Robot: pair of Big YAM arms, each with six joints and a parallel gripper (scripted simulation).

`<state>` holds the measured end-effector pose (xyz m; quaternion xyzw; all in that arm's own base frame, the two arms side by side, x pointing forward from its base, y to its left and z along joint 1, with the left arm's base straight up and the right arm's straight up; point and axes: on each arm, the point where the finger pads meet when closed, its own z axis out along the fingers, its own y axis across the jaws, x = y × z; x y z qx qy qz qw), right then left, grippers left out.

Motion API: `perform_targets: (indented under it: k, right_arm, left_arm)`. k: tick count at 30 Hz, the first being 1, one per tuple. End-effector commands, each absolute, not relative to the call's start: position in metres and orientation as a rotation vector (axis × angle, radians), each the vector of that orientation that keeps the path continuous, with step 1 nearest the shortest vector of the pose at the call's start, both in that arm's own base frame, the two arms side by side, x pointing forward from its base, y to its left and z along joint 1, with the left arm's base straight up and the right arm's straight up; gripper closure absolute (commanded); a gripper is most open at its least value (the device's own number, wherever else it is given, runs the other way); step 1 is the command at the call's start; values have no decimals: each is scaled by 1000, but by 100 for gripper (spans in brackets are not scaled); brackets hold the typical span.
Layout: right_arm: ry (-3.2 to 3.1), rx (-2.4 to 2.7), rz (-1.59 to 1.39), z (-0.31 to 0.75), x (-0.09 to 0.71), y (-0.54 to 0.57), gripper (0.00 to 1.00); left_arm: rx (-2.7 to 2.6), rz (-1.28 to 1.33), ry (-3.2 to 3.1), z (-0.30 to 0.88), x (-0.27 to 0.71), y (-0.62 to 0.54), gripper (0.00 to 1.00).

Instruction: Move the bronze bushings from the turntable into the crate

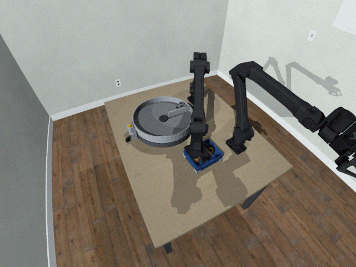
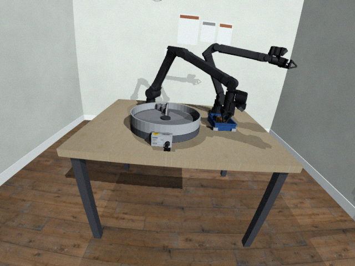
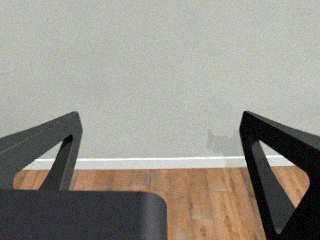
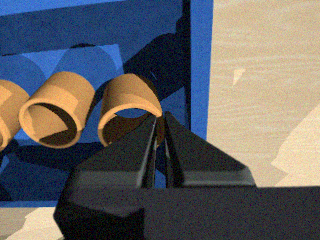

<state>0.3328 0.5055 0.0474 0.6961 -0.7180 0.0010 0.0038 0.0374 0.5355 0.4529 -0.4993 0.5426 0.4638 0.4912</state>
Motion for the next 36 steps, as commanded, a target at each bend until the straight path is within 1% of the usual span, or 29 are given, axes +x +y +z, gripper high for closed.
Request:
perform_targets:
  k: [1,7,36]
  right_arm:
    - [-2291,2218,-13,63,340,521,100]
    - [-2276,2203,-6,51,337,517,100]
    - [-2281,2210,-9,53,338,519,100]
  left_arm:
    - [-1162,1162,1238,501,35,544,0]
    - [-1162,1162,1238,501,35,544,0]
    - [-1162,1162,1238,501,35,544,0]
